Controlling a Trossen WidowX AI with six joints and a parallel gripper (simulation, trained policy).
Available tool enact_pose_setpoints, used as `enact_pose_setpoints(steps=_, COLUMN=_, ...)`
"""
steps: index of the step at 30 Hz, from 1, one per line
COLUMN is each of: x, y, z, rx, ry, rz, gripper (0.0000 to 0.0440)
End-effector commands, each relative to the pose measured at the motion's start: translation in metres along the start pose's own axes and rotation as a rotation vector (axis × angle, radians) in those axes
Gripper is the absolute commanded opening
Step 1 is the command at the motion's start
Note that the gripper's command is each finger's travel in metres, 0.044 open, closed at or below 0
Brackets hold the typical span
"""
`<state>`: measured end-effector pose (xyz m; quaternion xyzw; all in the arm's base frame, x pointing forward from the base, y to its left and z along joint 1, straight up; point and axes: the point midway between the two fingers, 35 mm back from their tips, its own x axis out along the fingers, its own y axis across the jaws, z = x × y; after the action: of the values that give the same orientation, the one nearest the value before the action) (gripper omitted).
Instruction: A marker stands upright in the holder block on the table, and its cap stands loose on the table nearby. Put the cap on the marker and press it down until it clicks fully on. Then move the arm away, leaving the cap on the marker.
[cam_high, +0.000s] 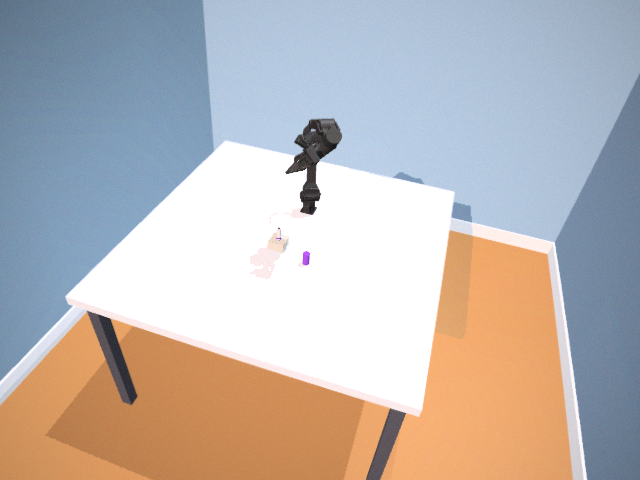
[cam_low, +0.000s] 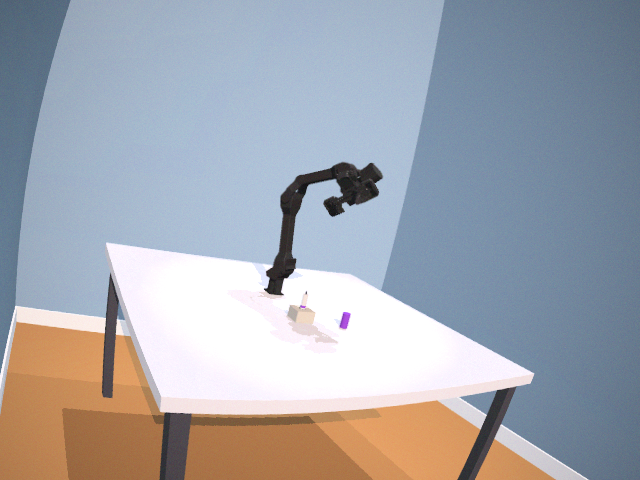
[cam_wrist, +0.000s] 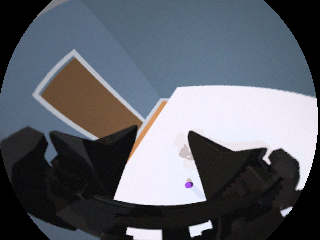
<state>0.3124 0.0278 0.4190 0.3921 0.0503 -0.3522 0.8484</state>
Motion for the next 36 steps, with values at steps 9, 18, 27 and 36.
enact_pose_setpoints(steps=9, x=0.013, y=-0.001, z=-0.037, rx=-0.019, ry=0.085, rz=-0.049, gripper=0.032)
enact_pose_setpoints(steps=18, x=0.024, y=-0.005, z=-0.066, rx=-0.028, ry=0.151, rz=-0.1, gripper=0.032)
enact_pose_setpoints(steps=27, x=0.035, y=-0.01, z=-0.093, rx=-0.032, ry=0.214, rz=-0.158, gripper=0.0321)
enact_pose_setpoints(steps=36, x=0.046, y=-0.017, z=-0.118, rx=-0.03, ry=0.274, rz=-0.223, gripper=0.0321)
